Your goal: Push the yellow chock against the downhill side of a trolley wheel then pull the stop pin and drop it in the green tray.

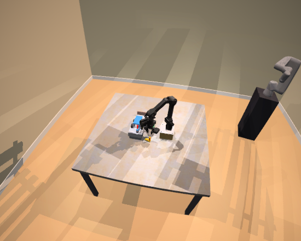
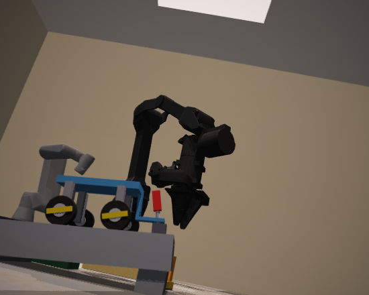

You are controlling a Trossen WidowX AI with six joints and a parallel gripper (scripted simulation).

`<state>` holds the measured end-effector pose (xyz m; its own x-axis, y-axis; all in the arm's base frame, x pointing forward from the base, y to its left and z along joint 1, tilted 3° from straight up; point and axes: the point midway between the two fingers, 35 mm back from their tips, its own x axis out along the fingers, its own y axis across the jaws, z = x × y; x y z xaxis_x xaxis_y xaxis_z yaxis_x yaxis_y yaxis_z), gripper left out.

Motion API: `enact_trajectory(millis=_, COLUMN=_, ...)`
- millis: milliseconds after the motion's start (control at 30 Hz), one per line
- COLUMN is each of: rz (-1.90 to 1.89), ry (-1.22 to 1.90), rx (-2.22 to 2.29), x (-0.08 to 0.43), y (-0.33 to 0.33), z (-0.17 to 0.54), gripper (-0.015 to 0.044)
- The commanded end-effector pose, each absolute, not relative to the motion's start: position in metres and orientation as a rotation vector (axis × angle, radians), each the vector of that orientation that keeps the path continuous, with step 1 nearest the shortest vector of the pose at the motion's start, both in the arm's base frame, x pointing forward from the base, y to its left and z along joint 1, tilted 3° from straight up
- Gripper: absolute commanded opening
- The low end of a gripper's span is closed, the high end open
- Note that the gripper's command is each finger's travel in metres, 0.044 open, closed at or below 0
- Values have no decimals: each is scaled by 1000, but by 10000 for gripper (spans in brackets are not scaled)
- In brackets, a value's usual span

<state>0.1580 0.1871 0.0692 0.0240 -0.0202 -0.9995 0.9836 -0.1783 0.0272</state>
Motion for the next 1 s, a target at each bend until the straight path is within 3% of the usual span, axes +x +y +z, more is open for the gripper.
enact_trajectory(millis=0, rz=-1347, ry=1081, rx=1341, x=157, y=185, z=57, gripper=190)
enact_trajectory(millis=967, rz=-1347, ry=1080, rx=1340, x=158, y=183, z=3, gripper=190)
